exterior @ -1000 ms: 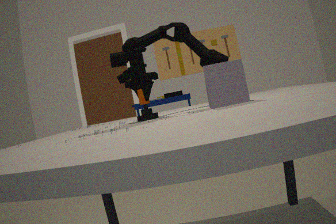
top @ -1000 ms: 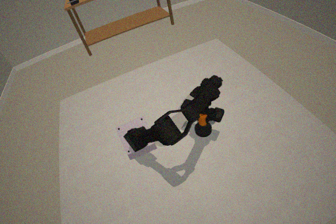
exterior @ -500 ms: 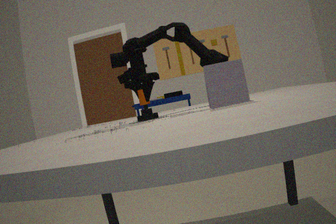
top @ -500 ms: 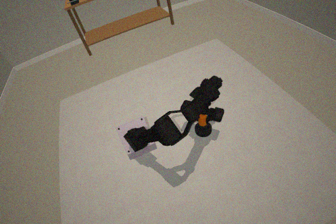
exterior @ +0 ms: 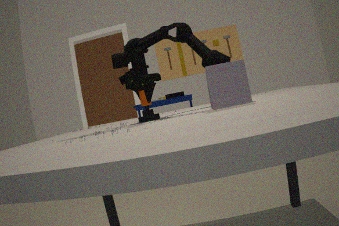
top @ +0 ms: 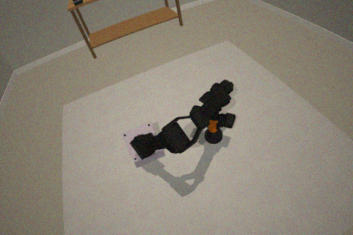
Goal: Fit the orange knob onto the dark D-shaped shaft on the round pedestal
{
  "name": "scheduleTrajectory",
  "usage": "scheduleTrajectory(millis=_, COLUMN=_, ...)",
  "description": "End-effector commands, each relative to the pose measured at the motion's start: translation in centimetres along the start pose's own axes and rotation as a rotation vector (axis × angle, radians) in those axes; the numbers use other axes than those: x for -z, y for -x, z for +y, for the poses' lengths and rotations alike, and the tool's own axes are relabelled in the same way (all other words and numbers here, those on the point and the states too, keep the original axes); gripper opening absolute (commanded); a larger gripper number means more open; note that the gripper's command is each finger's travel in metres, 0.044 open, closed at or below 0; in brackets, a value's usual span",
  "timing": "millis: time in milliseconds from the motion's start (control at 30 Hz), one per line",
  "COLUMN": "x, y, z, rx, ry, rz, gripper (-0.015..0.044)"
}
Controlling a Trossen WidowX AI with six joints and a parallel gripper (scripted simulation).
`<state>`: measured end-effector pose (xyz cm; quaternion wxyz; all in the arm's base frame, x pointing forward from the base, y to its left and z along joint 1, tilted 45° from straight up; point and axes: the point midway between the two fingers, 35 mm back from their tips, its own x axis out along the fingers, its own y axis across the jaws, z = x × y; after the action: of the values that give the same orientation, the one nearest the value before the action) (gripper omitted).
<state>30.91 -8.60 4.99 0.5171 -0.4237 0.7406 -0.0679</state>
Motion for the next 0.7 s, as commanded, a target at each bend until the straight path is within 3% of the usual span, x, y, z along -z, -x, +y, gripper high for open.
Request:
scheduleTrajectory(millis=0, x=-0.08, y=0.2, z=-0.09, rx=0.005, ry=0.002, rz=0.0, gripper=0.0)
scheduleTrajectory(millis=667, x=-0.17, y=0.21, z=-0.1, rx=0.005, ry=0.212, rz=0.0, gripper=0.0)
